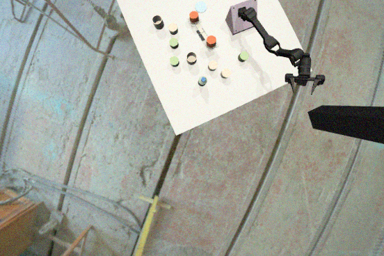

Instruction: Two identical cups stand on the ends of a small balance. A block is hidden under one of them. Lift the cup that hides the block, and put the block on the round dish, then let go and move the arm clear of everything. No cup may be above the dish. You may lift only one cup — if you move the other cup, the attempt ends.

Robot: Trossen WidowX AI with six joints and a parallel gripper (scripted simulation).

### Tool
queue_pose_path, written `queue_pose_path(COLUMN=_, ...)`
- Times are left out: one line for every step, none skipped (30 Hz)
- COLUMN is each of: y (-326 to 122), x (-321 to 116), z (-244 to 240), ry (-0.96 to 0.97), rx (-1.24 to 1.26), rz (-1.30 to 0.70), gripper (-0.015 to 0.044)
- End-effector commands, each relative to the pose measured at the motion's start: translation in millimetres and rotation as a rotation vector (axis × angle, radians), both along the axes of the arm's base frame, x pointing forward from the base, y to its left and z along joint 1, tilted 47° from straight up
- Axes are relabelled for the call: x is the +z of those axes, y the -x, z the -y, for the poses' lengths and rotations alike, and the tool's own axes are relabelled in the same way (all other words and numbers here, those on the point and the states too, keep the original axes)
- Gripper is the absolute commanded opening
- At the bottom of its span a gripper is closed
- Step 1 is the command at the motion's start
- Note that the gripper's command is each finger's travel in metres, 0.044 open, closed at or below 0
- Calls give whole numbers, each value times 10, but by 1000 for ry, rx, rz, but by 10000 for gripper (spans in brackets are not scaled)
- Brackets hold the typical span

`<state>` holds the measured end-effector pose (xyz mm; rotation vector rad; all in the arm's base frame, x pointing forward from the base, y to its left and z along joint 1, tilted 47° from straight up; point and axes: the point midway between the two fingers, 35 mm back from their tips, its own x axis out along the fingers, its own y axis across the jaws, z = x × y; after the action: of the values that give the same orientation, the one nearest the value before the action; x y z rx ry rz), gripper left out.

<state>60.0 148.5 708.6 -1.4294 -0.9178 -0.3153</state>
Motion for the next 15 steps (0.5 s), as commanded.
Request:
queue_pose_path(y=0, x=3, z=10, ry=0, rx=-1, rz=3, gripper=426)
queue_pose_path(y=0, x=12, z=39, ry=0, rx=-6, rz=11, gripper=440)
queue_pose_path(y=0, x=27, z=88, ry=-1, rx=-14, rz=25, gripper=440)
queue_pose_path(y=-1, x=44, z=147, ry=-2, rx=-23, rz=42, gripper=440)
queue_pose_path(y=-22, x=57, z=243, ry=-15, rx=-34, rz=48, gripper=440)
queue_pose_path(y=-65, x=61, z=370, ry=-38, rx=-44, rz=42, gripper=440)
queue_pose_path(y=-119, x=57, z=505, ry=-67, rx=-52, rz=26, gripper=440)
queue_pose_path(y=-173, x=48, z=639, ry=-96, rx=-60, rz=10, gripper=440)
queue_pose_path(y=-228, x=34, z=772, ry=-125, rx=-68, rz=-6, gripper=440)
queue_pose_path(y=-282, x=16, z=904, ry=-154, rx=-76, rz=-23, gripper=440)
queue_pose_path(y=-329, x=-5, z=1015, ry=-183, rx=-72, rz=-40, gripper=440)
queue_pose_path(y=-375, x=-29, z=1123, ry=-212, rx=-67, rz=-57, gripper=440)
queue_pose_path(y=-423, x=-56, z=1229, ry=-241, rx=-63, rz=-75, gripper=440)
queue_pose_path(y=-471, x=-86, z=1334, ry=-269, rx=-58, rz=-92, gripper=440)
queue_pose_path(y=-521, x=-119, z=1436, ry=-298, rx=-54, rz=-110, gripper=440)
